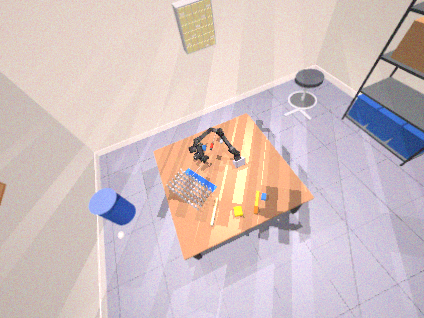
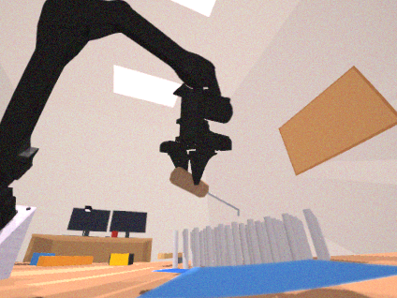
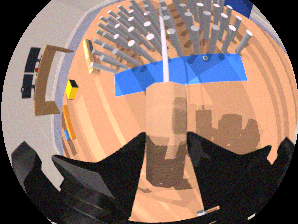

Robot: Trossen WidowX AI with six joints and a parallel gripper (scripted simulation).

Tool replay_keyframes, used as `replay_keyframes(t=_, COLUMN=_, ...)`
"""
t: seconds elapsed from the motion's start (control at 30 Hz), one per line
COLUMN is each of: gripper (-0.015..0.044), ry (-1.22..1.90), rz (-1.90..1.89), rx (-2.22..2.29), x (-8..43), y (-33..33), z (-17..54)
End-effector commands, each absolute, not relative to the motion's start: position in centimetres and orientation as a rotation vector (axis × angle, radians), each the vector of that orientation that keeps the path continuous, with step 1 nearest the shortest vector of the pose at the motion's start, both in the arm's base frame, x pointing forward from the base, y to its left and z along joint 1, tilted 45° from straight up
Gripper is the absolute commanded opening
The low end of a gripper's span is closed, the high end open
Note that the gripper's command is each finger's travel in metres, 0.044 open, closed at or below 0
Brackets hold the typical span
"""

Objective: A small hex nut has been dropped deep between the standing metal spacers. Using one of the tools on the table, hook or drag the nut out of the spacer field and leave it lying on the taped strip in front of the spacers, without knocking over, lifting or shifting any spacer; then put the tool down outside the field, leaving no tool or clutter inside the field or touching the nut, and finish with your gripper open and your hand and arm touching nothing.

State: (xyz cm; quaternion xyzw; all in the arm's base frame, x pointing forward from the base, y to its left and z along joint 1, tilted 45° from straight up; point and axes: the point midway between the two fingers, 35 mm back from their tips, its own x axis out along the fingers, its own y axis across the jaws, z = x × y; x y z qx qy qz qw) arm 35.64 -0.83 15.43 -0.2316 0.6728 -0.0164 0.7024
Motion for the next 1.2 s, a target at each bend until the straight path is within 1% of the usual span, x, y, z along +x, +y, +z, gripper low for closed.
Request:
replay_keyframes(t=0.0, gripper=0.0000, ry=1.494, rz=-0.071, rx=-0.493, x=36.5, y=2.1, z=14.3)
replay_keyframes(t=0.17, gripper=0.0000, ry=1.500, rz=-0.123, rx=-0.462, x=37.1, y=5.3, z=12.5)
replay_keyframes(t=0.3, gripper=0.0000, ry=1.488, rz=-0.102, rx=-0.434, x=36.9, y=8.3, z=11.3)
replay_keyframes(t=0.63, gripper=0.0000, ry=1.486, rz=-0.202, rx=-0.392, x=36.5, y=13.6, z=8.1)
replay_keyframes(t=1.17, gripper=0.0000, ry=1.406, rz=-0.412, rx=-0.343, x=32.6, y=23.1, z=1.3)
